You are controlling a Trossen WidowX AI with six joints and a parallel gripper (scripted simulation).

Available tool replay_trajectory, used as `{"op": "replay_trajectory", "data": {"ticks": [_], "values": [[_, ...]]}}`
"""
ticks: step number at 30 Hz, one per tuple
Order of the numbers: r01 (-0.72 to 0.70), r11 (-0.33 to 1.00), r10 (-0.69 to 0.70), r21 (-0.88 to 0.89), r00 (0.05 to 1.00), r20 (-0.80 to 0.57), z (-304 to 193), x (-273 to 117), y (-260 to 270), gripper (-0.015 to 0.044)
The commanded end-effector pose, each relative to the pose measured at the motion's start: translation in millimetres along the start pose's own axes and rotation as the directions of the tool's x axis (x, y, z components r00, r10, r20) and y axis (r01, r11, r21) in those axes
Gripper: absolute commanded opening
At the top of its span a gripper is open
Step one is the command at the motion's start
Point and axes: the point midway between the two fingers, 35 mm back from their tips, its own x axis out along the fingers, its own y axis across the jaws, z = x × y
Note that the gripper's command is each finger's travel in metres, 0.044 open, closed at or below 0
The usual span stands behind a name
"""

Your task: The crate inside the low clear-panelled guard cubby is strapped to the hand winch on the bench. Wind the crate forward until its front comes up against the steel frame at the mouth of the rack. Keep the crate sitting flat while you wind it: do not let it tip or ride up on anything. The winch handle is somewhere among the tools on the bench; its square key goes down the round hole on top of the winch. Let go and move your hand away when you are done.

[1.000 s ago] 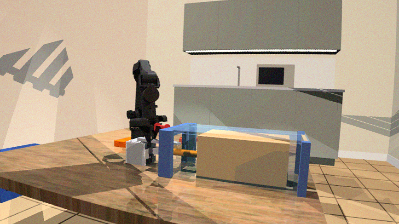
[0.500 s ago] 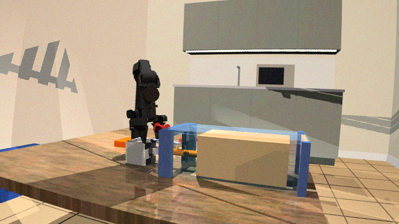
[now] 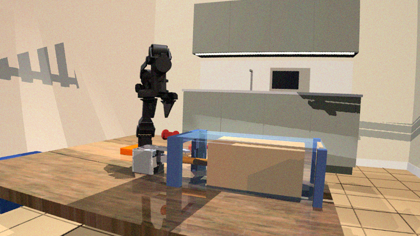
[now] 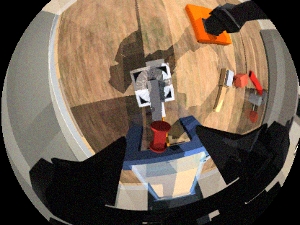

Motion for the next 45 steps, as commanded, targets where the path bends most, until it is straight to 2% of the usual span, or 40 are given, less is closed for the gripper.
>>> {"op": "replay_trajectory", "data": {"ticks": [1, 12, 29, 45], "values": [[0.001, 1.0, -0.001, 0.004, 1.0, 0.013, 2.3, -7.3, -1.9, 0.044], [0.003, 1.0, -0.003, 0.0, 1.0, 0.008, 1.8, -6.7, -2.2, 0.044], [0.003, 1.0, -0.003, 0.0, 1.0, 0.008, 1.8, -6.7, -2.2, 0.0], [0.003, 1.0, -0.003, 0.0, 1.0, 0.008, 1.8, -6.7, -2.2, 0.0]]}}
